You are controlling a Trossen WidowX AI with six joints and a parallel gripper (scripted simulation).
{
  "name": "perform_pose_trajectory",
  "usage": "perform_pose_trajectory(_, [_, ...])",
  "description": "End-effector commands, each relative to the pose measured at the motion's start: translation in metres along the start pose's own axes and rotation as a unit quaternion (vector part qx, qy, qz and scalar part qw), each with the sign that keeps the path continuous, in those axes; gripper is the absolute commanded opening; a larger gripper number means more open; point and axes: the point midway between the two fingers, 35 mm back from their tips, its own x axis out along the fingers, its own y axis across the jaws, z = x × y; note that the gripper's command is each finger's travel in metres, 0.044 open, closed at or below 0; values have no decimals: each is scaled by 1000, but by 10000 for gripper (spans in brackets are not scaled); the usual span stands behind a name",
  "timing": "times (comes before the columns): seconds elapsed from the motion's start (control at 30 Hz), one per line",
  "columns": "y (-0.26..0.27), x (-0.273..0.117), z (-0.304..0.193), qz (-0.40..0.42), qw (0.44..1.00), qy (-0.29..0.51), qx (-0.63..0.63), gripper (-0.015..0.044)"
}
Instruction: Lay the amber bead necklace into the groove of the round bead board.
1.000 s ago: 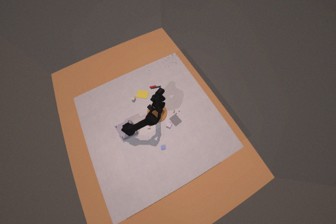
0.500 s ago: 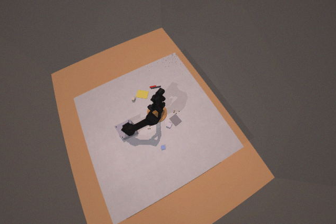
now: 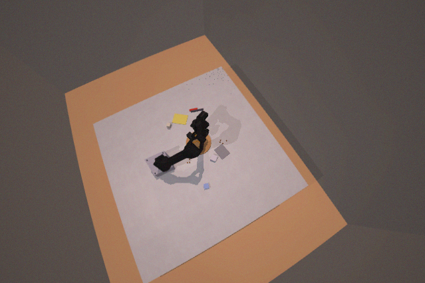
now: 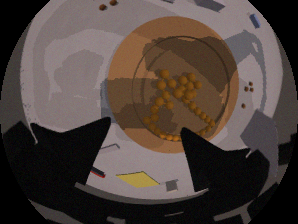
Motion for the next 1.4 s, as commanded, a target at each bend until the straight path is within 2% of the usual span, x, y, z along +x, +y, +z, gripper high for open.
perform_pose_trajectory(0.0, [0,-1,0,0,1000,0,2,440])
perform_pose_trajectory(0.43, [0,-1,0,0,1000,0,2,440])
perform_pose_trajectory(0.5, [-4,-4,1,0,1000,0,-28,387])
perform_pose_trajectory(0.63, [-30,-15,5,-1,978,0,-207,282])
perform_pose_trajectory(0.83, [-74,-29,11,-1,881,1,-473,125])
perform_pose_trajectory(0.9, [-87,-32,13,-1,837,1,-547,120])
perform_pose_trajectory(0.97, [-92,-33,14,-2,820,1,-572,120])
perform_pose_trajectory(1.37, [-92,-33,14,-2,820,1,-572,120])
